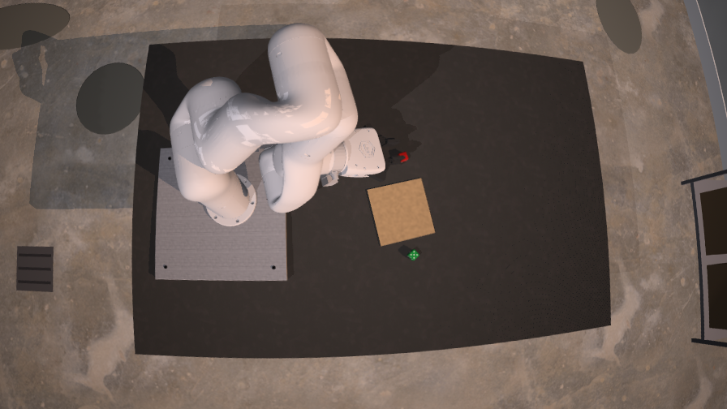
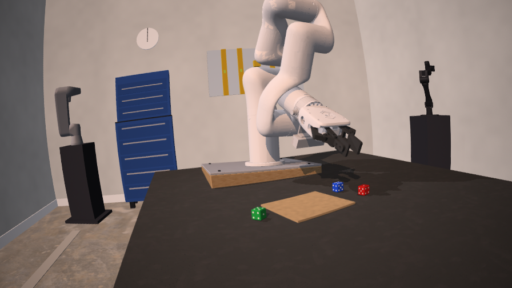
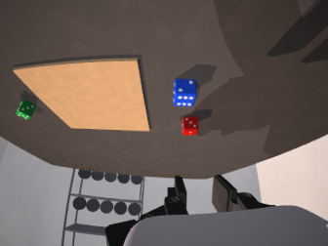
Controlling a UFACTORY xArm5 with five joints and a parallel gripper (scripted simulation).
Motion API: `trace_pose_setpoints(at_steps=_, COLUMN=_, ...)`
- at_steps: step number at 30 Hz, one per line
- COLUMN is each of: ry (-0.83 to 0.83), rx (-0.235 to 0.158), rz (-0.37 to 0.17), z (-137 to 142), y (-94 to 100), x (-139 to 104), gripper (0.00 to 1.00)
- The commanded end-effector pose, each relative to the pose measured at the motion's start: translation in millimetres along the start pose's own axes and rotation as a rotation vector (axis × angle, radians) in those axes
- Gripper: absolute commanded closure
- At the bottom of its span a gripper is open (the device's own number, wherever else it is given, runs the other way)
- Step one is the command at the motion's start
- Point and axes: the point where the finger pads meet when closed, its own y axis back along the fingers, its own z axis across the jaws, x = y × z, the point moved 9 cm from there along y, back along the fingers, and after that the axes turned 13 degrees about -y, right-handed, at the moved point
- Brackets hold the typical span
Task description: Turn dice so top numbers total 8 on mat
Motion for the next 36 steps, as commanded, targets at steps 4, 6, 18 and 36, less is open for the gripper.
trace_pose_setpoints(at_steps=4, ry=0.000, rx=0.002, rz=0.004, z=0.9, y=1.5, x=-3.8, gripper=0.64)
trace_pose_setpoints(at_steps=6, ry=0.000, rx=0.003, rz=0.007, z=1.0, y=1.3, x=-4.3, gripper=0.64)
trace_pose_setpoints(at_steps=18, ry=0.003, rx=0.033, rz=0.114, z=5.1, y=-3.8, x=-19.4, gripper=0.64)
trace_pose_setpoints(at_steps=36, ry=0.018, rx=0.134, rz=0.490, z=18.8, y=-27.1, x=-69.4, gripper=0.64)
